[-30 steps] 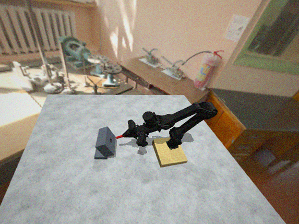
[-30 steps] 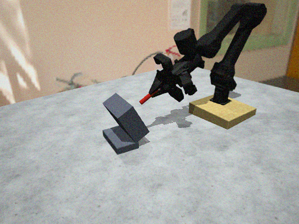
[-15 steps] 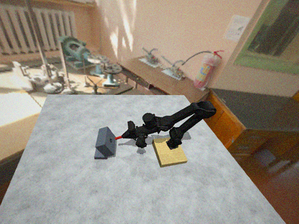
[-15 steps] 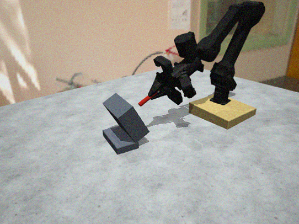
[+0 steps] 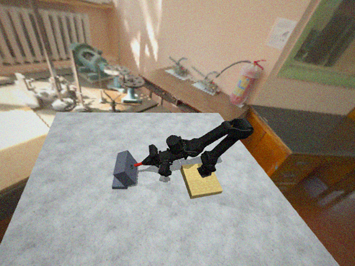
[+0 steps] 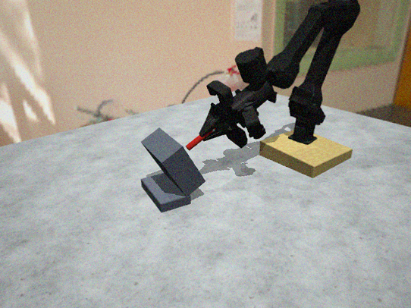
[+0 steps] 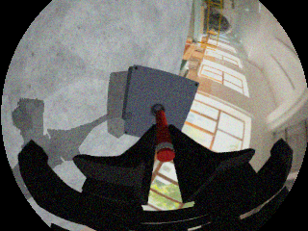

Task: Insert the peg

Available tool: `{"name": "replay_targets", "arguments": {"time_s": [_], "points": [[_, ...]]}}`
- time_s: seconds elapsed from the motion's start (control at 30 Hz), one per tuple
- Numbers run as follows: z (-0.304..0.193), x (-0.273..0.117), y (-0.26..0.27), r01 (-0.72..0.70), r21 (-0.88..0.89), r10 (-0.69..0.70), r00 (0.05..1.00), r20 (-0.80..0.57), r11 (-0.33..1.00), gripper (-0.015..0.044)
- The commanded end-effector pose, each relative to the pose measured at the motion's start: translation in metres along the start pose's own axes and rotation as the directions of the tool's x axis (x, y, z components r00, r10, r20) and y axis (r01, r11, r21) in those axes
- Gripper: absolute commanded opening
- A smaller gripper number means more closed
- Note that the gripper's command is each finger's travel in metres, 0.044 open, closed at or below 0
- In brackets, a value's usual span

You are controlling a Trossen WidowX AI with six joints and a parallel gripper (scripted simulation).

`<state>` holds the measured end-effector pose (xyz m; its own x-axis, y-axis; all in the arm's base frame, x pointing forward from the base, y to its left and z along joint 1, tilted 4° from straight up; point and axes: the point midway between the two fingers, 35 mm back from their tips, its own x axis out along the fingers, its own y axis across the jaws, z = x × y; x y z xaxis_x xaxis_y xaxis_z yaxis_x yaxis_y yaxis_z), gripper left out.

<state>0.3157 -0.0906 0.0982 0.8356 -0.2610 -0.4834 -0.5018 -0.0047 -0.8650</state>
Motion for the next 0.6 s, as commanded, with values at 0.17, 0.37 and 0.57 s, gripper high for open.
{"name": "replay_targets", "arguments": {"time_s": [0.17, 0.37, 0.57], "points": [[-0.0002, 0.0096, 0.0018, -0.003, 0.000, 0.003, 1.000, -0.001, 1.000, 0.0000], [-0.0003, 0.0064, 0.0003, 0.001, 0.001, -0.001, 1.000, -0.002, 1.000, 0.0000], [-0.0003, 0.0064, 0.0003, 0.001, 0.001, -0.001, 1.000, -0.002, 1.000, 0.0000]]}}
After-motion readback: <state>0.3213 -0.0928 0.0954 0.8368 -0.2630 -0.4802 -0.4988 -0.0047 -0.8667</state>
